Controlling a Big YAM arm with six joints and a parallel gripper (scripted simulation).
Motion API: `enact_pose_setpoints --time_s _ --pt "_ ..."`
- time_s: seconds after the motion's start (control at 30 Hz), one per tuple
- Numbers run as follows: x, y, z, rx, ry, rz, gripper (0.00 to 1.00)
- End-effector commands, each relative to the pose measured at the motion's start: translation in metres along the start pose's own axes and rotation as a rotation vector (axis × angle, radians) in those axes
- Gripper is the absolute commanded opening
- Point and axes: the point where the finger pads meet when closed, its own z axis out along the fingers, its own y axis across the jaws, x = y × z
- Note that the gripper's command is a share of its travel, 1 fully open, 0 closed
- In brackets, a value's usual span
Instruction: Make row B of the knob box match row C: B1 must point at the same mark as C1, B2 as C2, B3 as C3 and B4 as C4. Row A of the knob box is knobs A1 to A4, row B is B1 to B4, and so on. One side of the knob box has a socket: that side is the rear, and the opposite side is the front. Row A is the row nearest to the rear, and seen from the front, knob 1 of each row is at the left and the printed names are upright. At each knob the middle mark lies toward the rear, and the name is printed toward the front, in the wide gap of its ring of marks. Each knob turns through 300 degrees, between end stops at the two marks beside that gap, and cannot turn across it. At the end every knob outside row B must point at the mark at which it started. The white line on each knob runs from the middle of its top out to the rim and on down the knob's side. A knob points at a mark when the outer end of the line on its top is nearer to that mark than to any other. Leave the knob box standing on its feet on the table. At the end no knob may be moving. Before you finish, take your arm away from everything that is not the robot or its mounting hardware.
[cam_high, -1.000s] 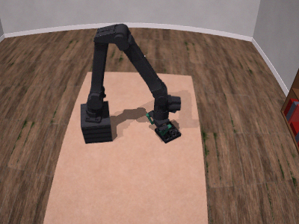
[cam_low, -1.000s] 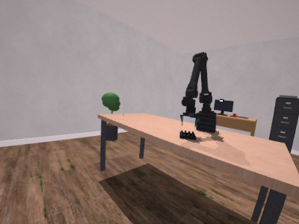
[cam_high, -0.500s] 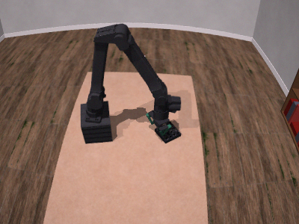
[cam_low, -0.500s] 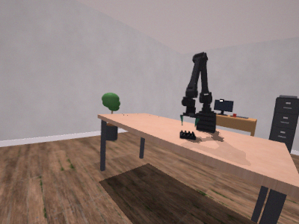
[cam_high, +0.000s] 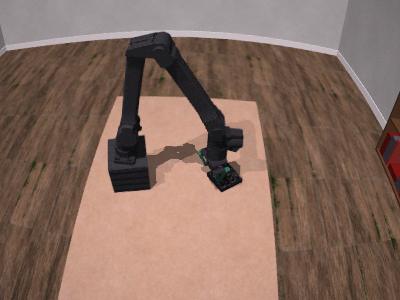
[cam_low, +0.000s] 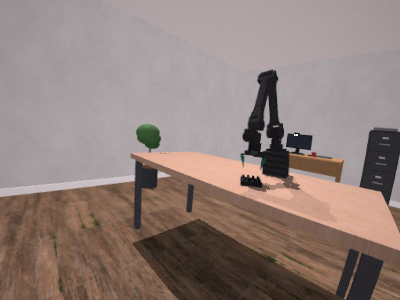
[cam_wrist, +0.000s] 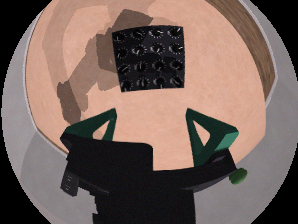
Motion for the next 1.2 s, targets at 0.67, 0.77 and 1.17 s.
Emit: enact_pose_setpoints --time_s 0.67,0.77,1.17 --pt "-0.042 -0.010 -0.014 0.005 -0.020 0.715 1.00" --pt "-0.045 -0.011 -0.015 0.004 -0.020 0.801 1.00" --pt "-0.057 -0.014 -0.019 0.002 -0.022 1.130 1.00"
